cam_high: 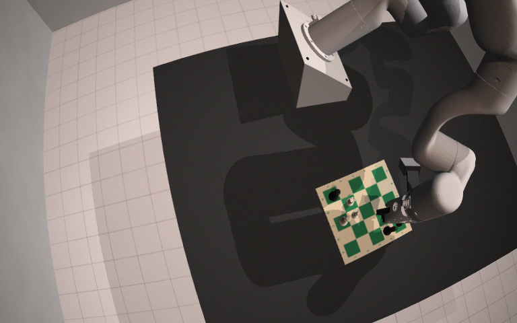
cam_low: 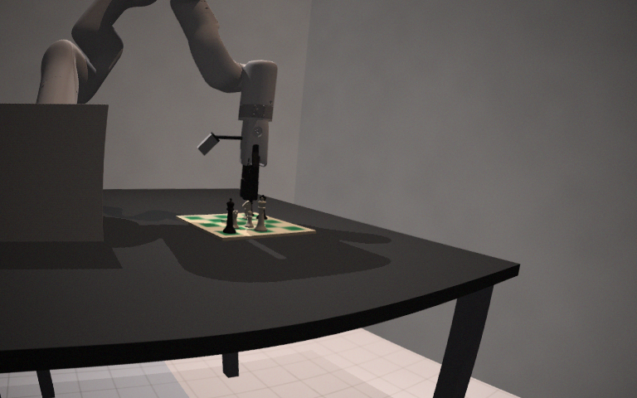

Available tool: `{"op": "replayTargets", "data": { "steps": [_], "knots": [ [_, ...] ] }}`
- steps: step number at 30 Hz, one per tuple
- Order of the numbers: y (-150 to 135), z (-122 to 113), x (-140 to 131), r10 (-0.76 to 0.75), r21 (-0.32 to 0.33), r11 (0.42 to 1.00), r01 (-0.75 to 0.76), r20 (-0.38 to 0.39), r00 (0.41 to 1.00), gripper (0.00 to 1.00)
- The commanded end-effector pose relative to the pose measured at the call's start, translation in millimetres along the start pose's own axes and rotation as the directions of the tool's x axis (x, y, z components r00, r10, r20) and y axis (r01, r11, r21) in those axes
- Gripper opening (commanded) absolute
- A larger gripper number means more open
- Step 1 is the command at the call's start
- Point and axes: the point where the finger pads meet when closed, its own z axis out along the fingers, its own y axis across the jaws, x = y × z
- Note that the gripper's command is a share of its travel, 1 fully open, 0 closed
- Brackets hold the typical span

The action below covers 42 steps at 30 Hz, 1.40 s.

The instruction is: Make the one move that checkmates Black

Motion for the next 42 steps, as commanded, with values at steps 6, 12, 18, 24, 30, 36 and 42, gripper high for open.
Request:
{"op": "replayTargets", "data": {
  "steps": [6, 12, 18, 24, 30, 36, 42],
  "knots": [
    [-1, 0, -2, 0.001, 0.001, 1.0, -0.001, 0.004, 1.0, 0.37],
    [-1, 7, -2, 0.001, 0.001, 1.0, -0.001, 0.004, 1.0, 0.37],
    [-1, 17, -2, 0.001, 0.001, 1.0, -0.001, 0.004, 1.0, 0.37],
    [-1, 27, -2, 0.001, 0.001, 1.0, -0.001, 0.004, 1.0, 0.37],
    [-1, 32, -2, 0.001, 0.001, 1.0, -0.001, 0.004, 1.0, 0.37],
    [-1, 33, -2, 0.001, 0.001, 1.0, -0.001, 0.004, 1.0, 0.37],
    [-1, 33, -2, 0.001, 0.001, 1.0, -0.001, 0.004, 1.0, 0.37]
  ]
}}
